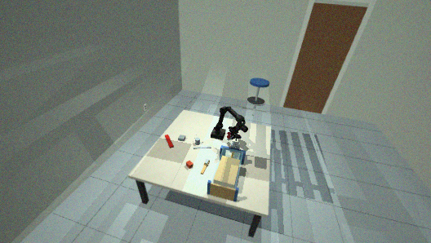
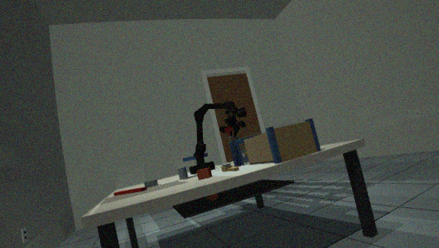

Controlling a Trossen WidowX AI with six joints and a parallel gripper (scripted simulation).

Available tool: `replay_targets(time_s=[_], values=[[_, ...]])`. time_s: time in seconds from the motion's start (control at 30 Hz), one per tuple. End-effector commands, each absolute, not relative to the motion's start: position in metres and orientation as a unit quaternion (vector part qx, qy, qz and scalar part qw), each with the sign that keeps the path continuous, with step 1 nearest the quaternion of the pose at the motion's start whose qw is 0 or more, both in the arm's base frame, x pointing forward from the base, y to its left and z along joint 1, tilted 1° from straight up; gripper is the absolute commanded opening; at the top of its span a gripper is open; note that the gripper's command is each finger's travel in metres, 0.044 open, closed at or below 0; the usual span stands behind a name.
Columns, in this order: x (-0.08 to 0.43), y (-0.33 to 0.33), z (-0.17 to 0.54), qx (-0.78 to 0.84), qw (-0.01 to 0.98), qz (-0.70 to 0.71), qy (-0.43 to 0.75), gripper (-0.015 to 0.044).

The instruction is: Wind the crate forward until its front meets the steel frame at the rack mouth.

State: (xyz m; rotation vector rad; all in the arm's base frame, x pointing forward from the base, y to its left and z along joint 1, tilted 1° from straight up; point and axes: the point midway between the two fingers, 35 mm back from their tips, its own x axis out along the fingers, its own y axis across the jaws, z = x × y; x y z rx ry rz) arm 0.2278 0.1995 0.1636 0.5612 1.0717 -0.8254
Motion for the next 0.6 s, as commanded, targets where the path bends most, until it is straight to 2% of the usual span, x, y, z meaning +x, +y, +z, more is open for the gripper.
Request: replay_targets(time_s=[0.0,0.57], values=[[0.229,0.199,0.158,0.257,0.746,-0.378,0.485,0.0000],[0.231,0.198,0.130,0.257,0.746,-0.378,0.485,0.0000]])
